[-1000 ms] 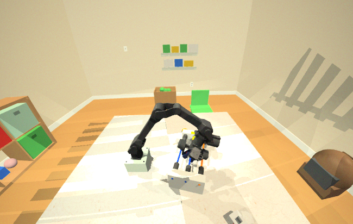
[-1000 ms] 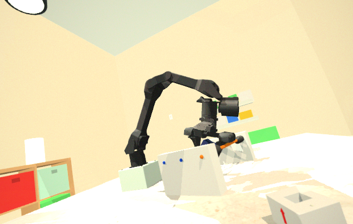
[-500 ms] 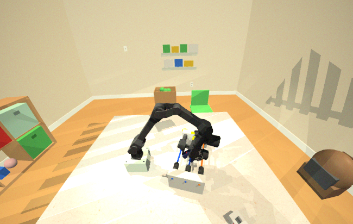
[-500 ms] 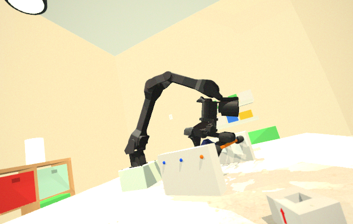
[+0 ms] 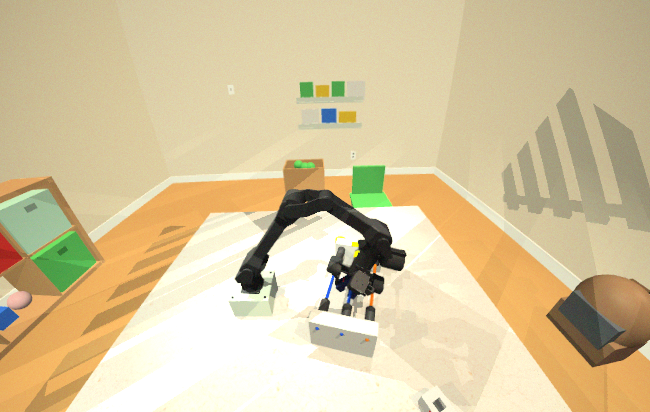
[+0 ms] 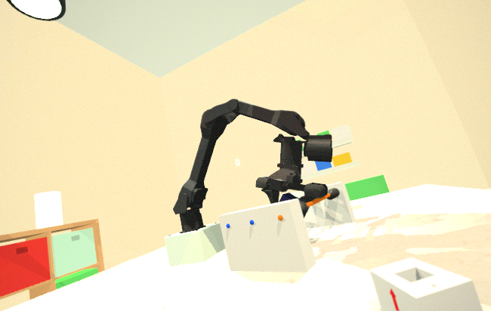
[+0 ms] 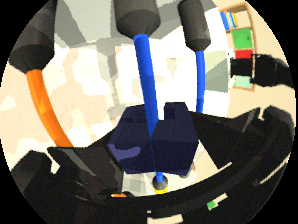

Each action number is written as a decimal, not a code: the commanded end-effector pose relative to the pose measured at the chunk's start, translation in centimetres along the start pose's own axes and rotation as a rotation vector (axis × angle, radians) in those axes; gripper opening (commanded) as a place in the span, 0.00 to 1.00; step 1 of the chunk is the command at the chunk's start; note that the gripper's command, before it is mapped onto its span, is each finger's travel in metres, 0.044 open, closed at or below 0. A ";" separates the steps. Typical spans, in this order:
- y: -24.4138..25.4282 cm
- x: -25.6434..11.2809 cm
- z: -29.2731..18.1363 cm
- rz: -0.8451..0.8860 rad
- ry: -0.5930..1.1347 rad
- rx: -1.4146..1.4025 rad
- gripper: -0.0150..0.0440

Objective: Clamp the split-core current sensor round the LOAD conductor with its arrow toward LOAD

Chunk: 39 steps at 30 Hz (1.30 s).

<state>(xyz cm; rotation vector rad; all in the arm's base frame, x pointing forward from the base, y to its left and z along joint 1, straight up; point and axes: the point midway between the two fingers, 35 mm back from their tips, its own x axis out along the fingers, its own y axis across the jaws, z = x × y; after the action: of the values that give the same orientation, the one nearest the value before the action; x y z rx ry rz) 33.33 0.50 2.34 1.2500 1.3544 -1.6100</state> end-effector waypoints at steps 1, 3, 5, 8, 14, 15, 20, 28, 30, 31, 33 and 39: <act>-0.1 0.0 0.0 -0.003 -0.001 0.000 0.25; -0.1 0.0 0.0 -0.003 -0.001 0.000 0.25; -0.1 0.0 0.0 -0.003 -0.001 0.000 0.25; -0.1 0.0 0.0 -0.003 -0.001 0.000 0.25; -0.1 0.0 0.0 -0.003 -0.001 0.000 0.25; -0.1 0.0 0.0 -0.003 -0.001 0.000 0.25; -0.1 0.0 0.0 -0.003 -0.001 0.000 0.25; -0.1 0.0 0.0 -0.003 -0.001 0.000 0.25; -0.1 0.0 0.0 -0.003 -0.001 0.000 0.25; 0.0 0.0 0.0 0.005 0.000 0.000 0.25; 0.0 -0.1 0.0 0.027 -0.001 -0.001 0.25; -0.2 -0.6 0.0 0.174 -0.003 -0.004 0.25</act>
<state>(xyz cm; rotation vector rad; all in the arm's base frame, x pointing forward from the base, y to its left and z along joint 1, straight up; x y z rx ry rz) 33.37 0.50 2.37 1.2958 1.2769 -1.5420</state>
